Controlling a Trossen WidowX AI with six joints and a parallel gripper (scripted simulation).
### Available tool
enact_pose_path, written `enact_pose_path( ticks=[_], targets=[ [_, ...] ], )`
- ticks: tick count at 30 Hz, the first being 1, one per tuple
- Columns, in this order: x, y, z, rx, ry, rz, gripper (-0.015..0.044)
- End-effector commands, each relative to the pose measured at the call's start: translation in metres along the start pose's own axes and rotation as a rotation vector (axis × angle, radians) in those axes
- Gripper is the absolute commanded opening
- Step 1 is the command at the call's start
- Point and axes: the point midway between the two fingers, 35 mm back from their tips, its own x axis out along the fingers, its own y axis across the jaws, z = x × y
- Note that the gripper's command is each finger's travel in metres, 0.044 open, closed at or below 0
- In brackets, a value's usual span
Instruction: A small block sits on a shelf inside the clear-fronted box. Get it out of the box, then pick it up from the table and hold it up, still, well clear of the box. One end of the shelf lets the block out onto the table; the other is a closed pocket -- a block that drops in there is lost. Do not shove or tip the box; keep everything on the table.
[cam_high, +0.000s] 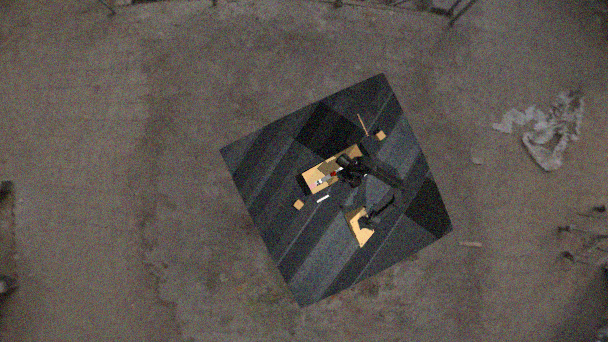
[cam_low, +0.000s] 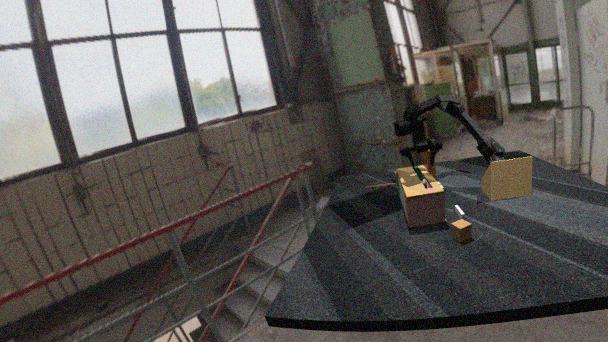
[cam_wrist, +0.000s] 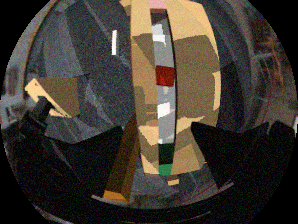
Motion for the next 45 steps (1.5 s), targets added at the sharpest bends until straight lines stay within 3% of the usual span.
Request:
enact_pose_path(
  ticks=[1, 35, 45],
  targets=[
    [-0.001, 0.000, -0.008, -0.002, 0.004, -0.005, 0.0400],
    [-0.003, 0.003, -0.063, -0.002, 0.008, -0.004, 0.0400],
    [-0.001, 0.003, -0.057, 0.000, 0.003, -0.001, 0.0400]
  ],
)
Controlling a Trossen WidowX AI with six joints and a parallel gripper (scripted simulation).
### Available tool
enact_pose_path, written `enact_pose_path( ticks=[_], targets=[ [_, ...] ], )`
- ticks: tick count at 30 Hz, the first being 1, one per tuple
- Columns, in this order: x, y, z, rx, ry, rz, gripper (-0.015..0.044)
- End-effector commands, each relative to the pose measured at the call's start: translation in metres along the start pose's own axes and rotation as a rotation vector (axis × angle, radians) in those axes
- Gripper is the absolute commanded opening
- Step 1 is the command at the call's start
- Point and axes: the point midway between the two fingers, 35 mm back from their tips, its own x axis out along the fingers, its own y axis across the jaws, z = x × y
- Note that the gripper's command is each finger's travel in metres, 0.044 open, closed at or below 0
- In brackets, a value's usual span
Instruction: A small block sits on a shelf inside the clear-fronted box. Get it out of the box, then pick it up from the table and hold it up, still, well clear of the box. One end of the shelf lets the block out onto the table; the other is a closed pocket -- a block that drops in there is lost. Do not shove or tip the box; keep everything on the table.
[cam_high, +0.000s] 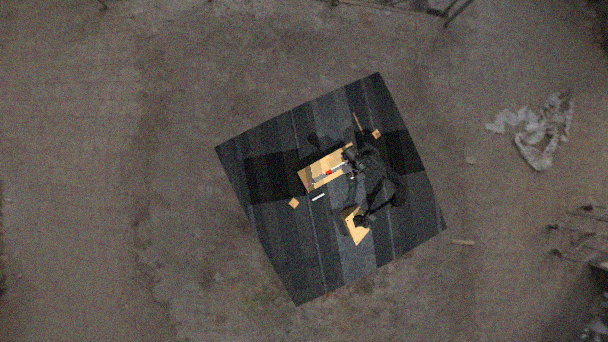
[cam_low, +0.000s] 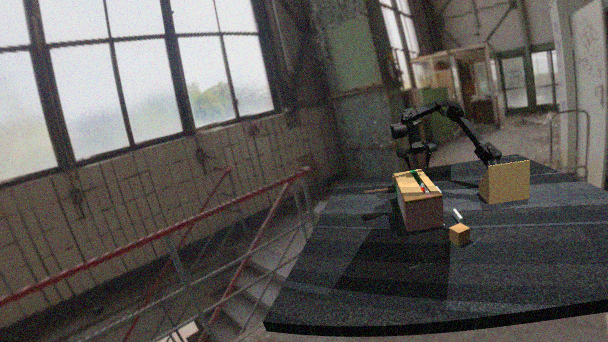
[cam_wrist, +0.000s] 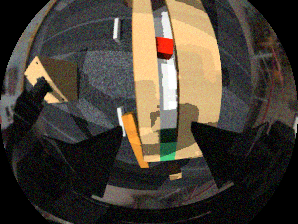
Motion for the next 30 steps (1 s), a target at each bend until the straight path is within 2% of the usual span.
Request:
enact_pose_path(
  ticks=[1, 10, 19, 30],
  targets=[
    [0.000, 0.000, 0.001, 0.018, -0.002, 0.000, 0.0400],
    [0.002, 0.007, 0.020, 0.837, -0.081, 0.034, 0.0400],
    [0.004, 0.015, 0.041, 1.717, -0.132, 0.149, 0.0400],
    [0.005, 0.022, 0.056, 2.325, -0.124, 0.285, 0.0400]
  ],
)
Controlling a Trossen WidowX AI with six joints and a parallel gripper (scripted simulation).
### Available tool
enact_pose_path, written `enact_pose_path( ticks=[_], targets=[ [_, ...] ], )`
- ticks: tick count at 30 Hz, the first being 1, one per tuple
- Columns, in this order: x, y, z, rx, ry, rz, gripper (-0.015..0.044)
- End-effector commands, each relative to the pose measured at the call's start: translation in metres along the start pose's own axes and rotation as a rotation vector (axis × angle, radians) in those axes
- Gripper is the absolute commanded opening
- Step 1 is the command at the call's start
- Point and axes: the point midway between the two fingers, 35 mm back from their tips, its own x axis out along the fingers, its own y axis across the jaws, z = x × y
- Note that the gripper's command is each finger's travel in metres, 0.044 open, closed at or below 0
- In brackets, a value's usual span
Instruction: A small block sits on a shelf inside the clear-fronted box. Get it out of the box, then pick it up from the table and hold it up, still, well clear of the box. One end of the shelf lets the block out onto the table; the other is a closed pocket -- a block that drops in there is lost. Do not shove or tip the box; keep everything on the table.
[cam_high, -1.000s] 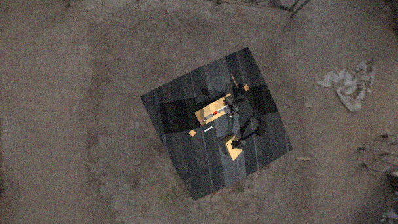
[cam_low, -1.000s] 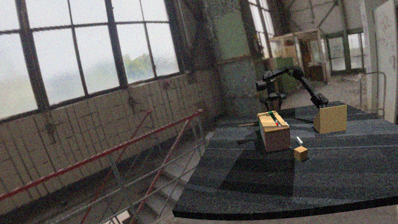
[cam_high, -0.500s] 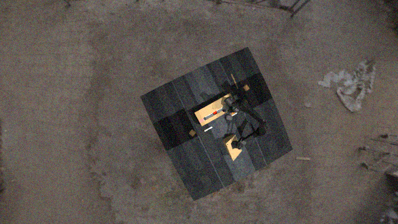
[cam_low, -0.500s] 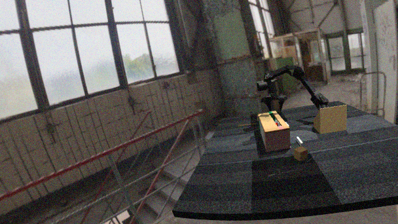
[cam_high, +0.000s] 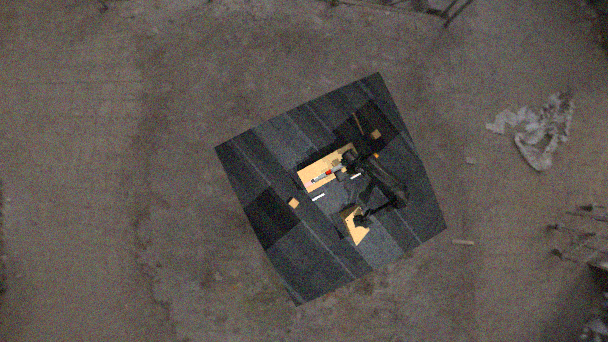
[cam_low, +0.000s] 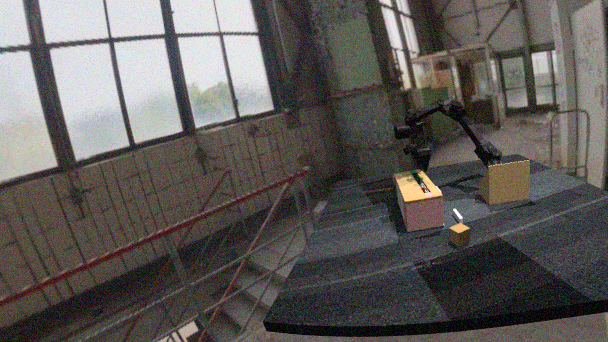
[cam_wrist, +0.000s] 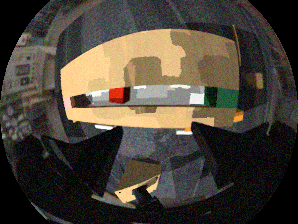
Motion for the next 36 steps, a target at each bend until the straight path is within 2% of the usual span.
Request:
enact_pose_path(
  ticks=[1, 14, 36],
  targets=[
    [0.003, 0.024, -0.010, 0.837, 0.042, 0.103, 0.0400],
    [0.005, 0.038, -0.017, 1.562, 0.134, 0.139, 0.0400],
    [0.008, 0.038, -0.017, 1.579, 0.136, 0.140, 0.0400]
  ],
)
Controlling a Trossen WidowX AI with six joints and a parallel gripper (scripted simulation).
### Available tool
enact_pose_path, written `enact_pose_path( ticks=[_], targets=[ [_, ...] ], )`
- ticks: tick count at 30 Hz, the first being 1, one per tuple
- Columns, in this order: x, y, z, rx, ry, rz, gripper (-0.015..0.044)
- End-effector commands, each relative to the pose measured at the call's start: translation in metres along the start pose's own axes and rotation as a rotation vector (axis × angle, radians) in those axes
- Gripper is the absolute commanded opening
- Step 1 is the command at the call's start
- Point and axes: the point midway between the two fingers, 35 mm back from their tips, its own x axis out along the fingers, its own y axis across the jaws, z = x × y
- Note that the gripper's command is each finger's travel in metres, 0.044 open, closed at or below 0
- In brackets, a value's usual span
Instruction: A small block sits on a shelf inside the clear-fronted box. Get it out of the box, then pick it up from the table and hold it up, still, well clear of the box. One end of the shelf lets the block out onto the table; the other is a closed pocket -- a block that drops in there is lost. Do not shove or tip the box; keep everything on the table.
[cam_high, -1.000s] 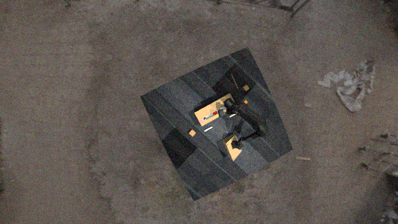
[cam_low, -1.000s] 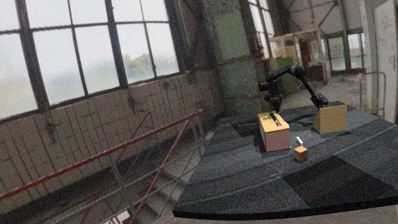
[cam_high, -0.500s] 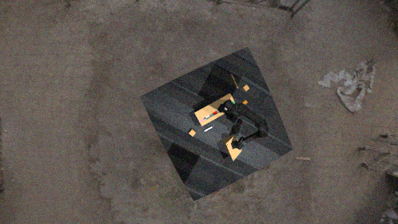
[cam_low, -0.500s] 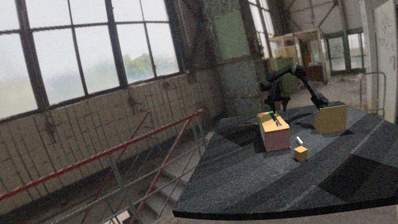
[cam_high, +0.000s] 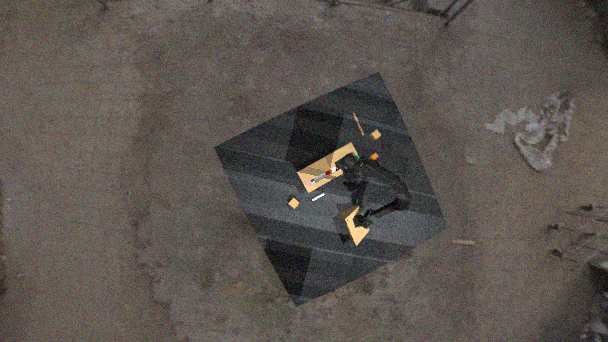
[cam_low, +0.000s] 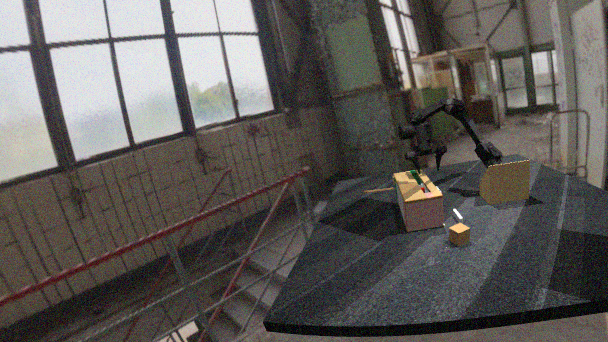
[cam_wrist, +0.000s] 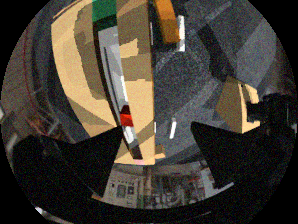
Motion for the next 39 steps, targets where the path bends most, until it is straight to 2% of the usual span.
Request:
enact_pose_path(
  ticks=[1, 39],
  targets=[
    [0.003, 0.000, 0.000, 0.010, 0.006, 0.000, 0.0400],
    [0.061, 0.002, 0.020, 0.010, 0.002, 0.000, 0.0400]
  ],
)
